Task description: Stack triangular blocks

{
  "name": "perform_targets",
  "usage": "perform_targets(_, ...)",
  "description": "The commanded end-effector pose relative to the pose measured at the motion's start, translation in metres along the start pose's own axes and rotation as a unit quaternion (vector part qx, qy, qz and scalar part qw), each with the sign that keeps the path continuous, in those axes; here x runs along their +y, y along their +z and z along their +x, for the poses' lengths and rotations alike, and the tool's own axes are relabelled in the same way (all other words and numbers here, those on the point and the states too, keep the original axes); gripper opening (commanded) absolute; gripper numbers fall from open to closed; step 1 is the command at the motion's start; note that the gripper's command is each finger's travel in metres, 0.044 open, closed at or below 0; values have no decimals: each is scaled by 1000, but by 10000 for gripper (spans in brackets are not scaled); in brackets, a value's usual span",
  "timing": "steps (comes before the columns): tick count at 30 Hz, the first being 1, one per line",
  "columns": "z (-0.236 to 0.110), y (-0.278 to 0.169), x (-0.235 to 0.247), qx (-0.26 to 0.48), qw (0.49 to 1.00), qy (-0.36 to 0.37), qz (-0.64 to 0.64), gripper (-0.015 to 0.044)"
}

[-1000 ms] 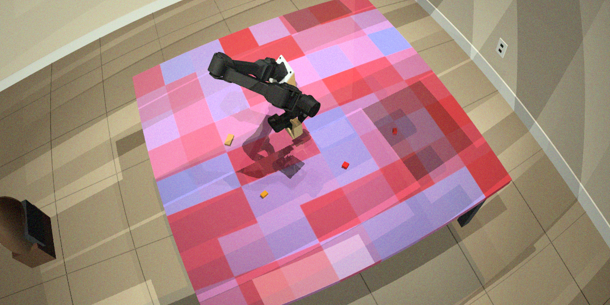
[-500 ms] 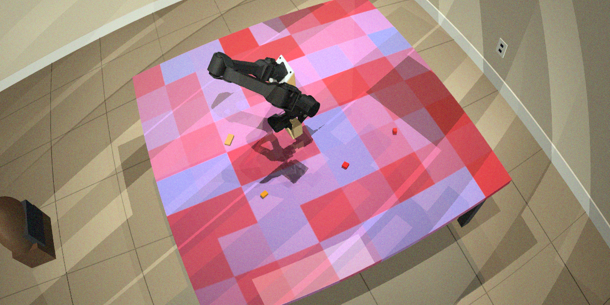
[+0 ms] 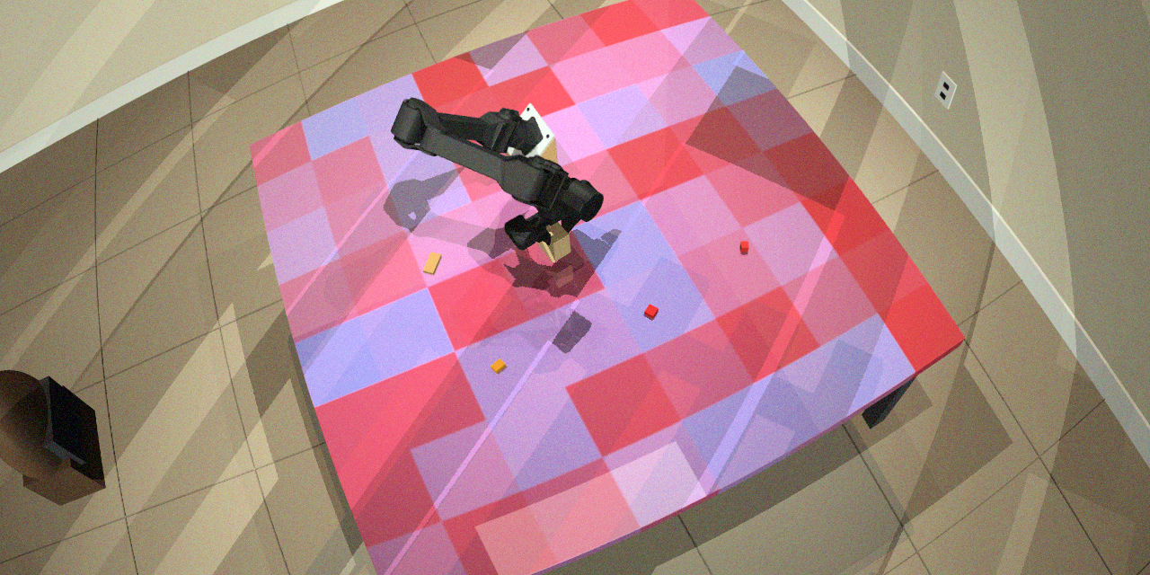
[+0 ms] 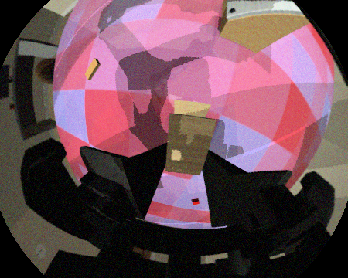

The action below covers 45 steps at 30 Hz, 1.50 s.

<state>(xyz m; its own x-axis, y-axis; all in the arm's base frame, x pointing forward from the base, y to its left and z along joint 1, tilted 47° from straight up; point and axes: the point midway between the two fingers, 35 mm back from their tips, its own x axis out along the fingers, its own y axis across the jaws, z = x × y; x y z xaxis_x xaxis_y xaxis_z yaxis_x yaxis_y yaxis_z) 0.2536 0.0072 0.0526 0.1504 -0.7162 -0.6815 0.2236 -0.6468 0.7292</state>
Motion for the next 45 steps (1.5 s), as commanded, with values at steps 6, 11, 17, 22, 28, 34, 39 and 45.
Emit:
perform_targets(6,5,2,1,0,1000,2,-2,0)
perform_targets(11,8,3,1,0,1000,2,-2,0)
perform_targets(17,12,5,1,0,1000,2,-1,0)
perform_targets(22,15,6,1,0,1000,2,-1,0)
perform_targets(28,18,8,0,0,1000,3,-1,0)
perform_targets(34,21,10,0,0,1000,3,-1,0)
perform_targets(39,21,9,0,0,1000,3,-2,0)
perform_targets(45,21,10,0,0,1000,3,-2,0)
